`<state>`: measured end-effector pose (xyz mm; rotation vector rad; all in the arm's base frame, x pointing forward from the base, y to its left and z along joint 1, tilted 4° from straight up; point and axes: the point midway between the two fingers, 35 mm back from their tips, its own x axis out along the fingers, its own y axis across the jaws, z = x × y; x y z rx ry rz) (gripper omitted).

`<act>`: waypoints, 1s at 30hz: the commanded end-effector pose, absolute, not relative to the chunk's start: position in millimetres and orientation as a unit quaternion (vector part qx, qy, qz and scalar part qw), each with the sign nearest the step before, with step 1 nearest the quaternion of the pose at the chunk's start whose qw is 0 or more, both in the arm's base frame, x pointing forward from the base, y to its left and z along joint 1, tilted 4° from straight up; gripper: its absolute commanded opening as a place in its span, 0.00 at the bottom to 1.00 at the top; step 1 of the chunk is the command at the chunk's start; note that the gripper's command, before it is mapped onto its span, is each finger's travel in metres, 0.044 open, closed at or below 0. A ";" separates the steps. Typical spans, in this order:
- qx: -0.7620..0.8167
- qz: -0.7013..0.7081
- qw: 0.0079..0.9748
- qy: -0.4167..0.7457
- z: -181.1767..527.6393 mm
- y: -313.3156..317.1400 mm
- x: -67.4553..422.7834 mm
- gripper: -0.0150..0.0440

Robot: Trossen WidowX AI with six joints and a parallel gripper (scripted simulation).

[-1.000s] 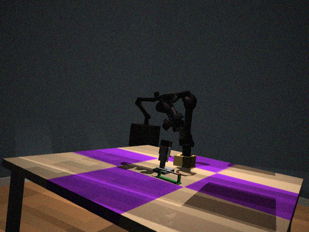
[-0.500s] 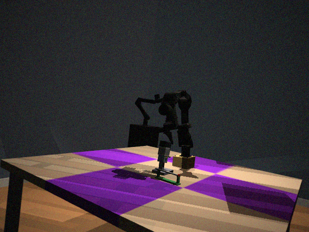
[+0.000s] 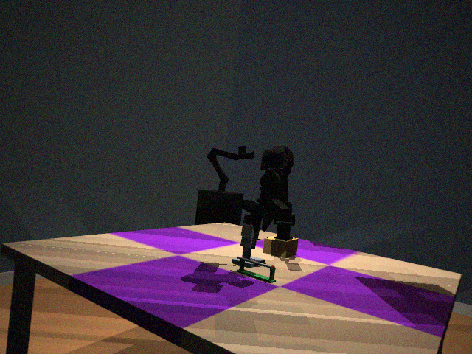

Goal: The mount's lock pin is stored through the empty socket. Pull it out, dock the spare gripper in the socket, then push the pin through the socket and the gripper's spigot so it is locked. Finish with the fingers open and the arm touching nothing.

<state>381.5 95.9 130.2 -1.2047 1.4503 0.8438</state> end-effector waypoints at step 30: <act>-0.557 0.374 0.457 0.583 42.0 95.0 403.2 0.56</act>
